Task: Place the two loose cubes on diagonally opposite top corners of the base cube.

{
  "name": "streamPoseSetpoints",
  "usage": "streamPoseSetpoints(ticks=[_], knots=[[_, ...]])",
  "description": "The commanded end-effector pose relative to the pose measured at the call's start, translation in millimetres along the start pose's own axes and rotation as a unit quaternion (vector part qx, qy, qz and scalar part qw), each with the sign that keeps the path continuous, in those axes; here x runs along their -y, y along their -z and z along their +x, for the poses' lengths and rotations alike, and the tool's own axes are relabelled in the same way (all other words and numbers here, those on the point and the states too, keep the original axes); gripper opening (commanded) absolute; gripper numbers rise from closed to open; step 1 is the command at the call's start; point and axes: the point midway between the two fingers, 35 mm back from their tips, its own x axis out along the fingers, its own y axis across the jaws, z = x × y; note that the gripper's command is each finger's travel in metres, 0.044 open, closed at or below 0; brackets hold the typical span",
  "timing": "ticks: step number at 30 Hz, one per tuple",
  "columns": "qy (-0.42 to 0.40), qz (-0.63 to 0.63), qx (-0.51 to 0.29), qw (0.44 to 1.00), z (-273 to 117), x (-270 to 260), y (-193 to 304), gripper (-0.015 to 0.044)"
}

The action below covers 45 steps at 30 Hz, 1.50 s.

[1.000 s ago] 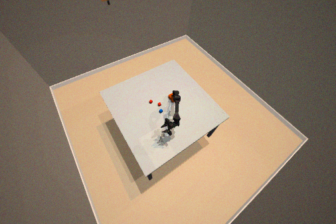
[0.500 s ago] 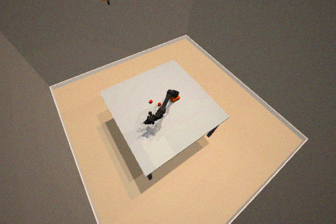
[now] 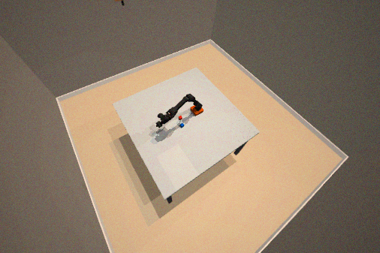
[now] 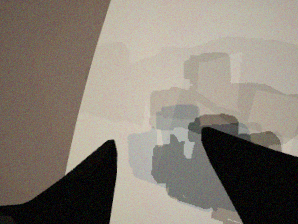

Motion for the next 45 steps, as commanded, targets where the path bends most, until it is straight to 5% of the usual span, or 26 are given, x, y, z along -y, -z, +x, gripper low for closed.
streamPoseSetpoints(ticks=[1,16,45], knots=[[0.057,-0.03,-0.03,0.997,0,39,-22,0.0265],[0.267,-0.055,-0.248,0.929,-69,216,-79,0.0265],[0.273,-0.052,-0.26,0.925,-13,267,-41,0.0265]])
